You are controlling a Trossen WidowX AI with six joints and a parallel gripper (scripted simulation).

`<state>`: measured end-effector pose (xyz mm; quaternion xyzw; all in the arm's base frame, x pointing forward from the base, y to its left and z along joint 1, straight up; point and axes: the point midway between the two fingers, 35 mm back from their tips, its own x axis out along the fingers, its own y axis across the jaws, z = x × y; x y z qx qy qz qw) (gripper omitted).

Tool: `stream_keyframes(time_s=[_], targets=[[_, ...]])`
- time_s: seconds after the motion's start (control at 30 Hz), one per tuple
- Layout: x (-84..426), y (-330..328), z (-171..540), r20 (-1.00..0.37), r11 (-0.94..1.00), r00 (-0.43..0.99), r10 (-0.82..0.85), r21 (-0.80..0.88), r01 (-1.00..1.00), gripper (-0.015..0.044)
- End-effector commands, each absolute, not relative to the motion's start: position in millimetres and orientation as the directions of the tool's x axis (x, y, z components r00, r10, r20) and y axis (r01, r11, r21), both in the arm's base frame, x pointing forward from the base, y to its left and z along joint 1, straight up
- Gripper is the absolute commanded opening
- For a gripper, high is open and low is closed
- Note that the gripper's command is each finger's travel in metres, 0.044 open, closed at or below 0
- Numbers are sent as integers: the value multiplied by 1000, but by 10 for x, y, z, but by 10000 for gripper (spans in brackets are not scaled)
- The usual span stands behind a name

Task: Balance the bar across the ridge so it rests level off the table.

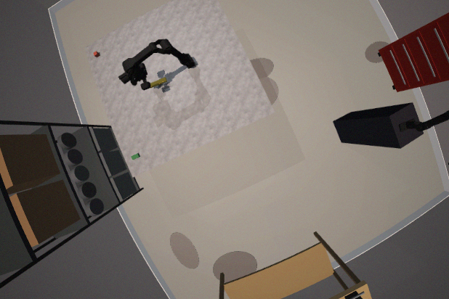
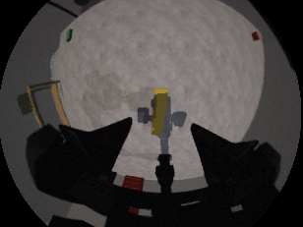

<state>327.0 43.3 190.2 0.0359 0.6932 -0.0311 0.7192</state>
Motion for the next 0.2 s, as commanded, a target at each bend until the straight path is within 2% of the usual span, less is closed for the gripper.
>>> stream_keyframes(time_s=[0.0, 0.17], targets=[[3268, 434, 1900, -999, 995, 34, 5, 8, 95, 440], [3268, 434, 1900, -999, 995, 34, 5, 8, 95, 440]])
